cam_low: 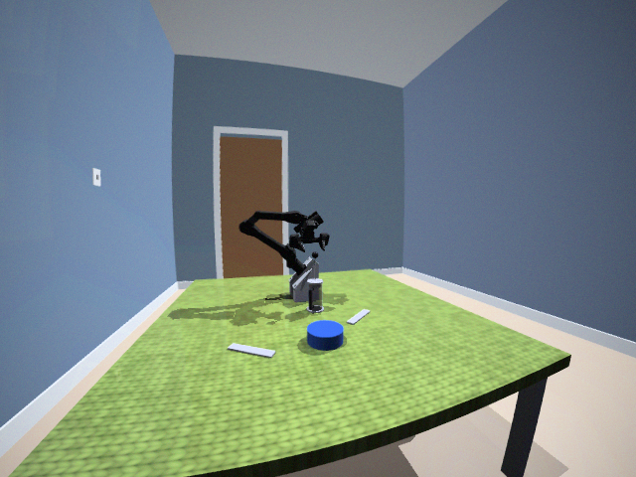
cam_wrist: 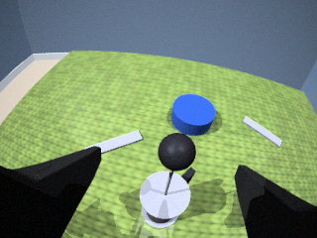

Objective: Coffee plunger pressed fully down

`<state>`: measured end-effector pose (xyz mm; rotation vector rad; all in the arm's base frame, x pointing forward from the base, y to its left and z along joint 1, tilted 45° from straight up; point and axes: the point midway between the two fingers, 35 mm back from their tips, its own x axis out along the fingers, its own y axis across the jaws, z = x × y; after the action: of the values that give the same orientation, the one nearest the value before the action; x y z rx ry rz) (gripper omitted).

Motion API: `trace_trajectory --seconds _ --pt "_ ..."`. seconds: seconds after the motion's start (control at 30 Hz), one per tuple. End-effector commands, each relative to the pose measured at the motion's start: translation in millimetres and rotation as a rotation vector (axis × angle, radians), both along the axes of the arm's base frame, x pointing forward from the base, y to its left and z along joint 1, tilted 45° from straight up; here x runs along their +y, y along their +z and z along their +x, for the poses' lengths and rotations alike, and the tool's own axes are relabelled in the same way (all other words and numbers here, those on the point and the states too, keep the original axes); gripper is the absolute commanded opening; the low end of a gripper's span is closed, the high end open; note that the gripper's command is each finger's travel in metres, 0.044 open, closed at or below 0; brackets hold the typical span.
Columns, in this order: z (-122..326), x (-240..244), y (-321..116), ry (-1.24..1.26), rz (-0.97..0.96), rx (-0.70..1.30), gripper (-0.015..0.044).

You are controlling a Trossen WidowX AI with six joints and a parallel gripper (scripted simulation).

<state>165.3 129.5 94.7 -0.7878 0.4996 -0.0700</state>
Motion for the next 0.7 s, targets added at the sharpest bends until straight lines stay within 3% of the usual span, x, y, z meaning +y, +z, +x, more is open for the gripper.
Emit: trace_trajectory --seconds 0.0,0.53,0.67 --pt "6 -3 -3 0.001 -0.005 -0.003 0.044" --pt "26 -10 -7 -0.001 -0.009 -0.019 0.044" --pt "26 -10 -7 -0.001 -0.009 -0.019 0.0335"
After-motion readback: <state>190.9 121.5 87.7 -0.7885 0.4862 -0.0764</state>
